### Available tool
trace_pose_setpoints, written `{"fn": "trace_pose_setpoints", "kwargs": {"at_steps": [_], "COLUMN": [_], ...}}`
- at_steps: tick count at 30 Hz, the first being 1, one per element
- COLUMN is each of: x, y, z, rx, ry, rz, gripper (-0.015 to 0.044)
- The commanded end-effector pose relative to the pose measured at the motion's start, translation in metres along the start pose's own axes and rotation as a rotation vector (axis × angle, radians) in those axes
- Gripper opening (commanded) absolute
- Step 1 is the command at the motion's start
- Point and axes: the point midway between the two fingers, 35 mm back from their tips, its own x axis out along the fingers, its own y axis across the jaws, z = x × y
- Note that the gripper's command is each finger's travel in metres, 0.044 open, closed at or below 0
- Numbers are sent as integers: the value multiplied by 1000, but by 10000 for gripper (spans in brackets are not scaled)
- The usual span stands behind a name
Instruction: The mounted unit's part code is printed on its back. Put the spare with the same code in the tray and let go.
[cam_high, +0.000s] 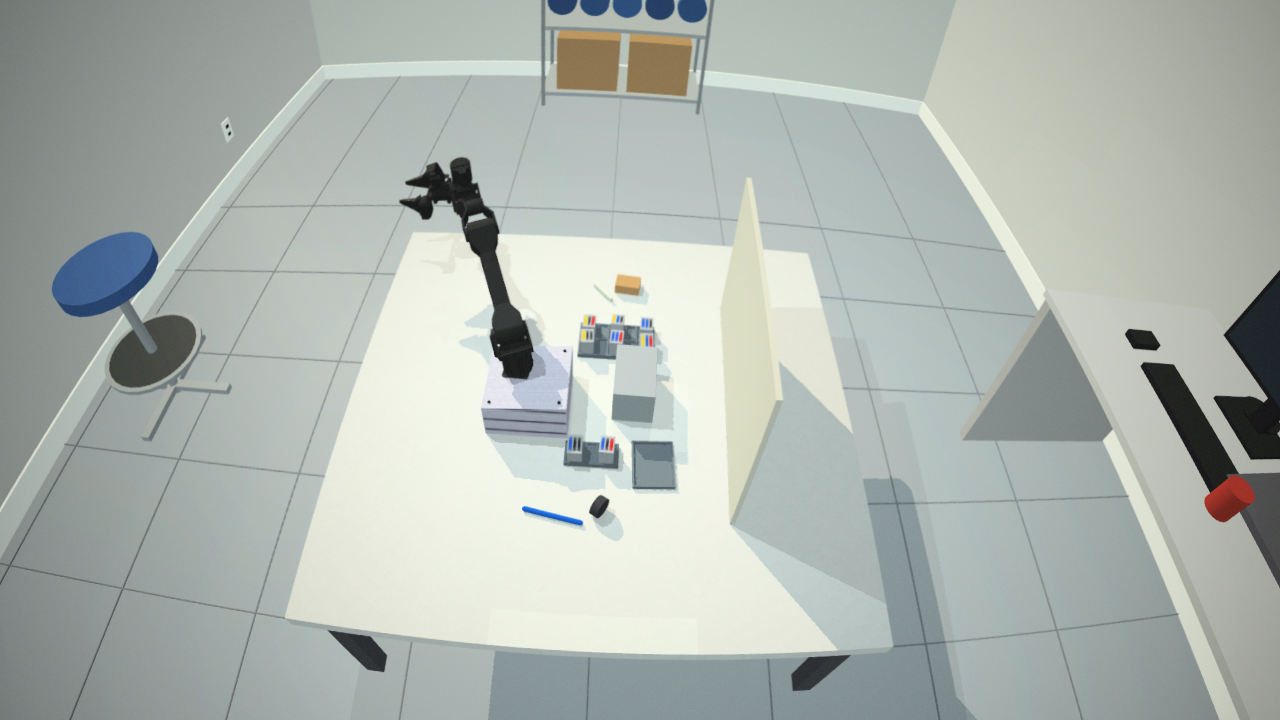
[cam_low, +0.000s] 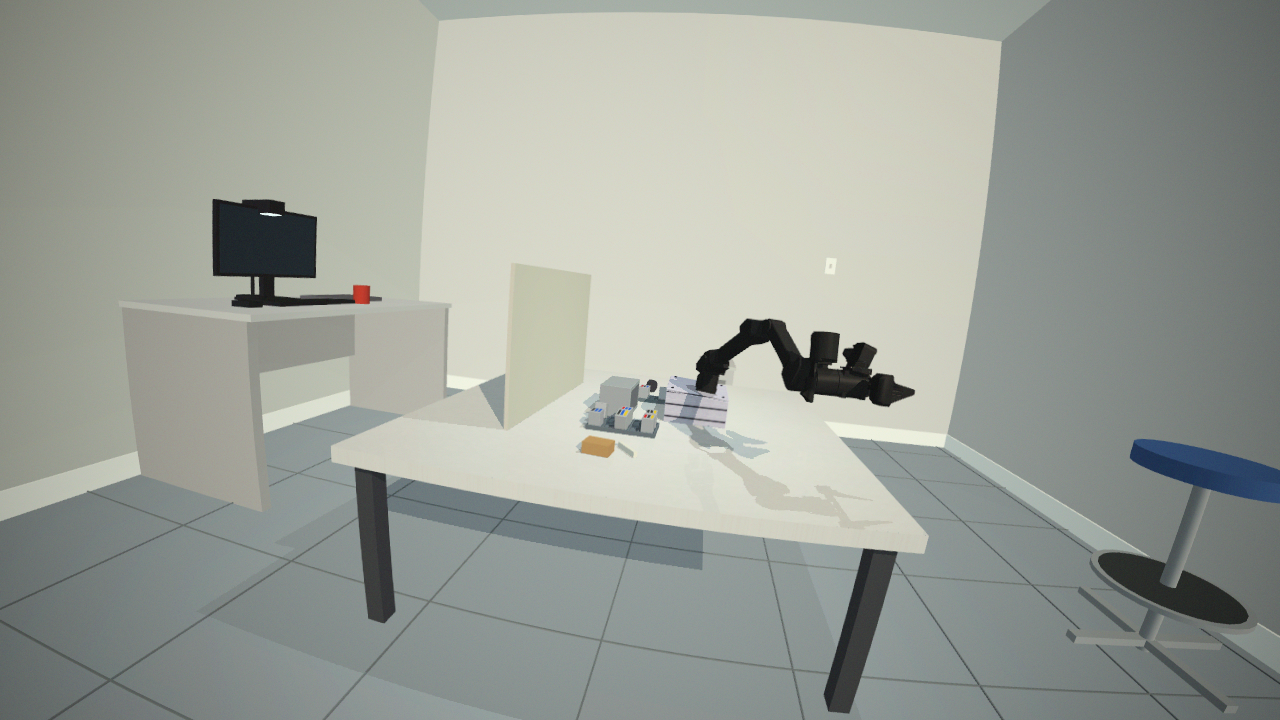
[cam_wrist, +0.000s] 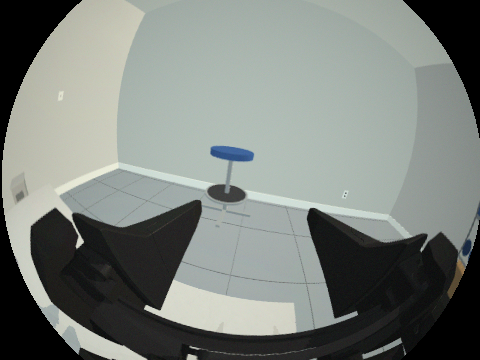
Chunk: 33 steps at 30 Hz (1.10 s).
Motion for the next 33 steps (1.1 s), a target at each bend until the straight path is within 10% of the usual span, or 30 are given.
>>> {"fn": "trace_pose_setpoints", "kwargs": {"at_steps": [1, 14, 33], "x": [0, -57, -390], "y": [0, -41, -100], "z": [0, -4, -17], "rx": [0, 134, 548], "ry": [0, 53, 209], "rz": [0, -196, -1021], "gripper": [426, 440, 440]}}
